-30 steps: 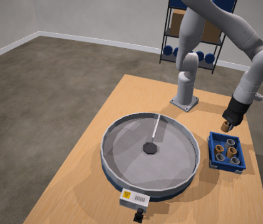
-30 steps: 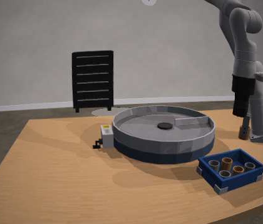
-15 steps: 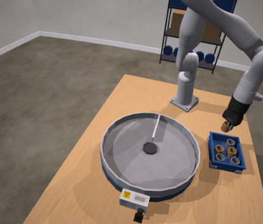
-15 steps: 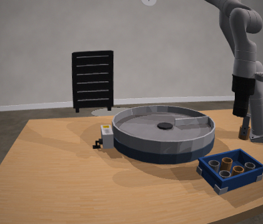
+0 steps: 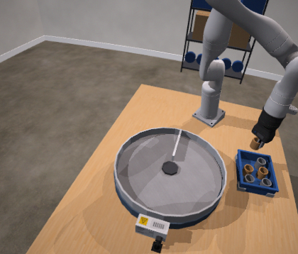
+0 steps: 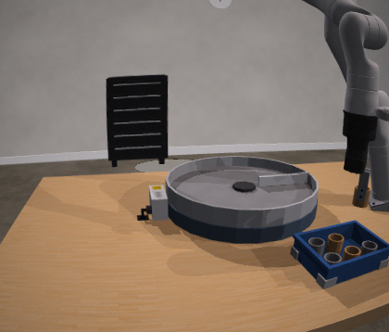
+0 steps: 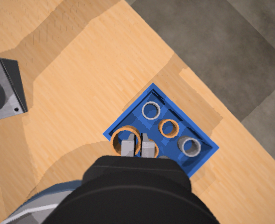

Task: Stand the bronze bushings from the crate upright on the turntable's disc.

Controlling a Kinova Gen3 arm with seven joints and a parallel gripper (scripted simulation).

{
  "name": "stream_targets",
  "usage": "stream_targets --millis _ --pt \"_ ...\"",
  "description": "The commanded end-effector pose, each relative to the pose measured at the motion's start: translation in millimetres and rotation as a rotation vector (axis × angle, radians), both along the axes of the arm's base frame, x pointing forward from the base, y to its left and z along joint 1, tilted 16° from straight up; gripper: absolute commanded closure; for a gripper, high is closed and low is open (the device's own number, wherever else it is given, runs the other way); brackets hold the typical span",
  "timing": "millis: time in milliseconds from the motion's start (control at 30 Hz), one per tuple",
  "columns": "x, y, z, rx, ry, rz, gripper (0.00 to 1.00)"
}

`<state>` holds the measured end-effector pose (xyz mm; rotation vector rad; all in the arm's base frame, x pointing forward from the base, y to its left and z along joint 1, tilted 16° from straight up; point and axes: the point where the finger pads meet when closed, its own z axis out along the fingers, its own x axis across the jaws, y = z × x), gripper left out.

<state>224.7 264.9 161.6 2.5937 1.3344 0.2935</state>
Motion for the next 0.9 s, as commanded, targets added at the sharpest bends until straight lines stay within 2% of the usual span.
stream_targets --millis 0,367,867 --pt "1.1 -1.1 0.9 0.001 -0.002 -0.001 1.0" --pt "5.2 -9.5 2.9 0.001 -0.002 -0.001 1.0" --pt "18.5 -36.7 9.2 0.001 -0.002 -0.001 1.0"
